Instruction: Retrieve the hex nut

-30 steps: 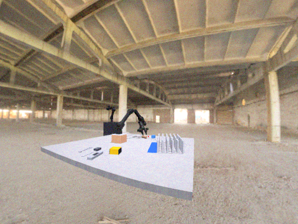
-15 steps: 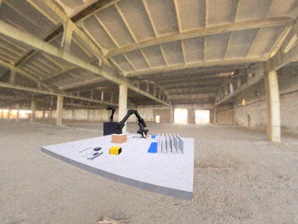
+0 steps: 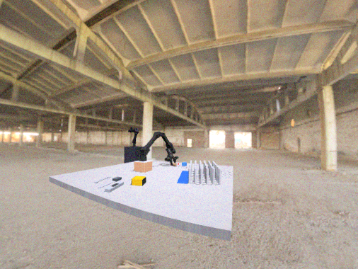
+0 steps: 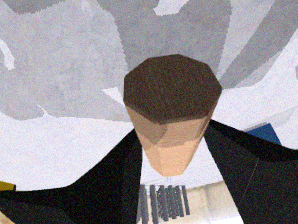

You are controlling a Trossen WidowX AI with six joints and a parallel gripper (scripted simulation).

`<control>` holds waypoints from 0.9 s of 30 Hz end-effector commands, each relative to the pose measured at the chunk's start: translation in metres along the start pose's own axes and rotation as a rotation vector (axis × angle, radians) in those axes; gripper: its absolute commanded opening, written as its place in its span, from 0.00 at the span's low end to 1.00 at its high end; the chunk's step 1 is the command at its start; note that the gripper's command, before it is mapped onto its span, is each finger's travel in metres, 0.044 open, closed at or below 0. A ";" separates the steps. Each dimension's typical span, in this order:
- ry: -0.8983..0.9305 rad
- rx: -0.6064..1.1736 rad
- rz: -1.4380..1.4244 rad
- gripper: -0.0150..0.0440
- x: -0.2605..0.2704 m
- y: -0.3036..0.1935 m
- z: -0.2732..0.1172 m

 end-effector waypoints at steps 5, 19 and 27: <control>0.006 0.004 -0.002 0.53 0.002 0.001 0.003; 0.002 0.003 0.001 0.25 -0.017 -0.031 -0.065; -0.002 0.002 0.007 0.25 -0.019 -0.065 -0.125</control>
Point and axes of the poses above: the point midway between the two fingers, 35 mm back from their tips, its own z axis out along the fingers, its own x axis across the jaws, y = z × x, the point moved 4 cm from there along -z, back along the fingers, and after that the axes turned 11 degrees about z, right-handed, at the moved point
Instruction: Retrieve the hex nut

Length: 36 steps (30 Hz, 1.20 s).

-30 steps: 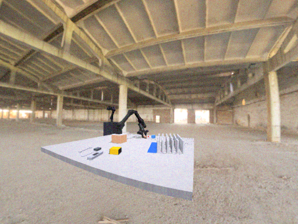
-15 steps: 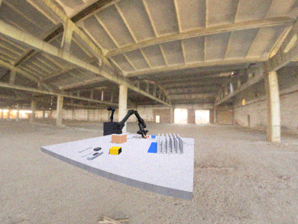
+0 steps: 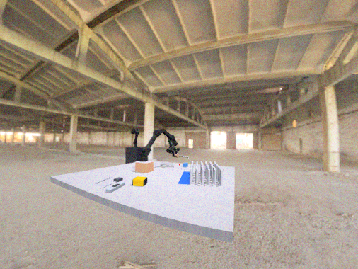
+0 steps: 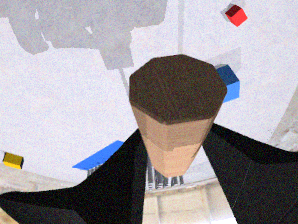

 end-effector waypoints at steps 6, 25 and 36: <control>-0.011 -0.004 -0.001 0.25 0.002 -0.030 -0.048; 0.049 -0.055 0.531 0.25 0.006 -0.085 -0.029; 0.095 -0.078 0.909 0.25 0.015 -0.122 -0.016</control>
Point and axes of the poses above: the point midway between the two fingers, 35 mm back from their tips, its own z axis out along the fingers, its own x axis across the jaws, y = z × x, the point moved 4 cm from there along -z, back along the fingers, and after that the axes turned 11 degrees about z, right-handed, at the moved point
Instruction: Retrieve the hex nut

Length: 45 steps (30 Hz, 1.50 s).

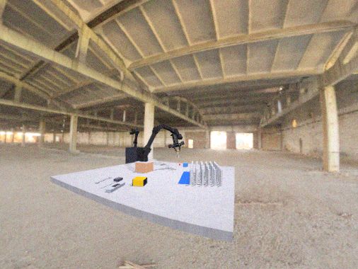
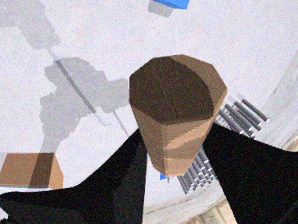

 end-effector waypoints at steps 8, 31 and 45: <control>0.039 -0.022 0.371 0.25 -0.018 -0.034 0.006; 0.146 -0.040 1.137 0.25 -0.038 -0.103 0.022; 0.201 -0.032 1.613 0.25 -0.044 -0.145 0.031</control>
Point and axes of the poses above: the point midway between the two fingers, 35 mm back from their tips, its own z axis out along the fingers, its own x axis across the jaws, y = z × x, the point moved 4 cm from there along -z, back along the fingers, and after that the axes turned 11 degrees about z, right-handed, at the moved point
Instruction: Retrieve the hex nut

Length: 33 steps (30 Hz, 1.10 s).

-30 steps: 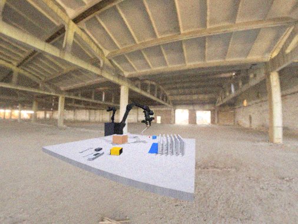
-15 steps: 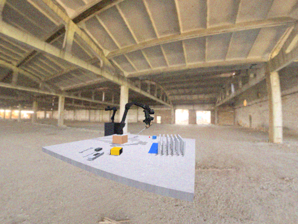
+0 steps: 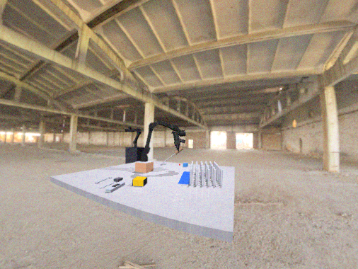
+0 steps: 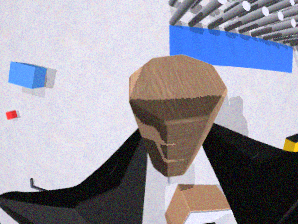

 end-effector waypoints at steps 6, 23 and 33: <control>0.037 -0.003 0.296 0.25 -0.025 -0.001 -0.001; 0.091 0.008 0.880 0.25 -0.076 -0.006 0.003; 0.124 0.018 1.222 0.25 -0.103 -0.012 0.005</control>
Point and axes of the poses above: the point midway between the two fingers, 35 mm back from their tips, its own z axis out along the fingers, its own x axis across the jaws, y = z × x, the point moved 4 cm from there along -z, back along the fingers, and after that the axes turned 11 degrees about z, right-handed, at the moved point
